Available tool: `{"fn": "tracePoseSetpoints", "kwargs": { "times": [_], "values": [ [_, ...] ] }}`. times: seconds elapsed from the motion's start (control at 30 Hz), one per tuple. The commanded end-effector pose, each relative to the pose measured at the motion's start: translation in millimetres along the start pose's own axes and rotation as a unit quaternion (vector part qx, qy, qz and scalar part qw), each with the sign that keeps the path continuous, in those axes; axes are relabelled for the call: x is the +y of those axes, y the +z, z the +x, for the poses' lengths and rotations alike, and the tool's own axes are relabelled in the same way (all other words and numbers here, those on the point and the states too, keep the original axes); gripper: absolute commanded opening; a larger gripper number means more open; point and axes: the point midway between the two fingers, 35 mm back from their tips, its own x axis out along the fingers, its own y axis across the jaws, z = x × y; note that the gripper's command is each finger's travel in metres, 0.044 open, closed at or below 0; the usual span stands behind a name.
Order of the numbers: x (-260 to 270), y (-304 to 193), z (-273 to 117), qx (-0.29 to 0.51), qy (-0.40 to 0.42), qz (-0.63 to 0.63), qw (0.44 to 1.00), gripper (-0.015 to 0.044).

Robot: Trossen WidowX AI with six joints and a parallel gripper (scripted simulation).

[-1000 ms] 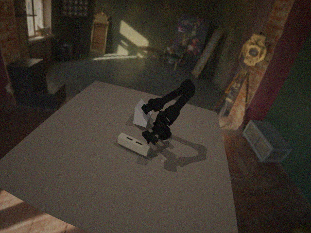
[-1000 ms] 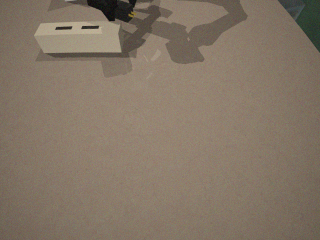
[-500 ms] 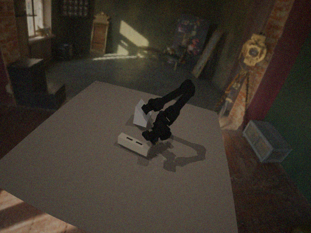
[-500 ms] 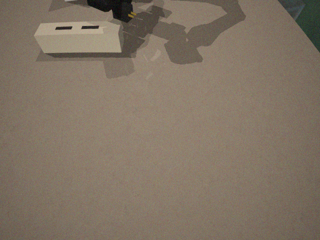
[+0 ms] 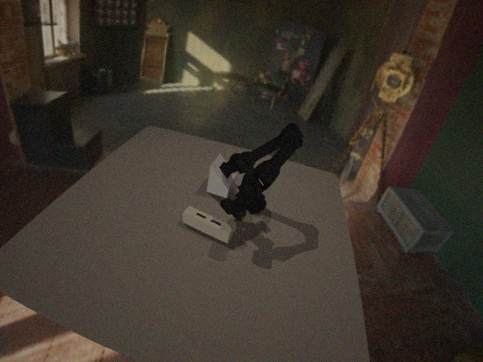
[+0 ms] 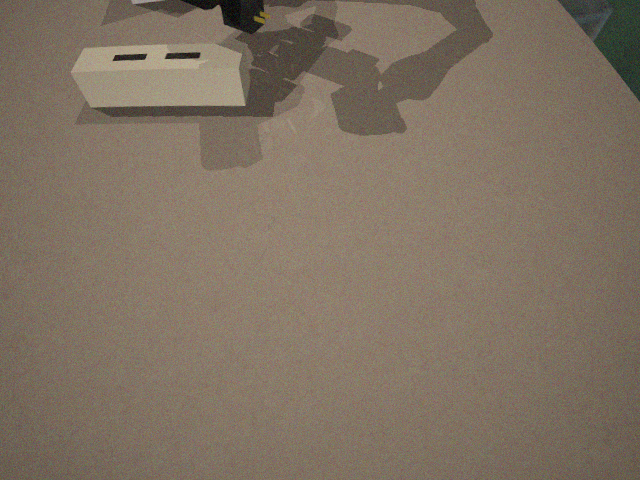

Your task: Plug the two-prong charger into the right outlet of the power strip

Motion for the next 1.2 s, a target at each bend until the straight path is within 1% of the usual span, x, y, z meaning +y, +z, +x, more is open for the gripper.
{"fn": "tracePoseSetpoints", "kwargs": {
  "times": [0.0, 0.3, 0.47, 1.17],
  "values": [
    [-1.3, -0.4, -15.8, -0.002, -0.002, -0.003, 1.000, 0.0000],
    [-1.3, -8.5, -36.7, -0.002, 0.000, -0.002, 1.000, 0.0000],
    [-5.6, -12.2, -34.1, -0.002, 0.001, 0.023, 1.000, 0.0000],
    [-34.8, -47.6, -11.9, -0.002, 0.012, 0.232, 0.973, 0.0000]
  ]
}}
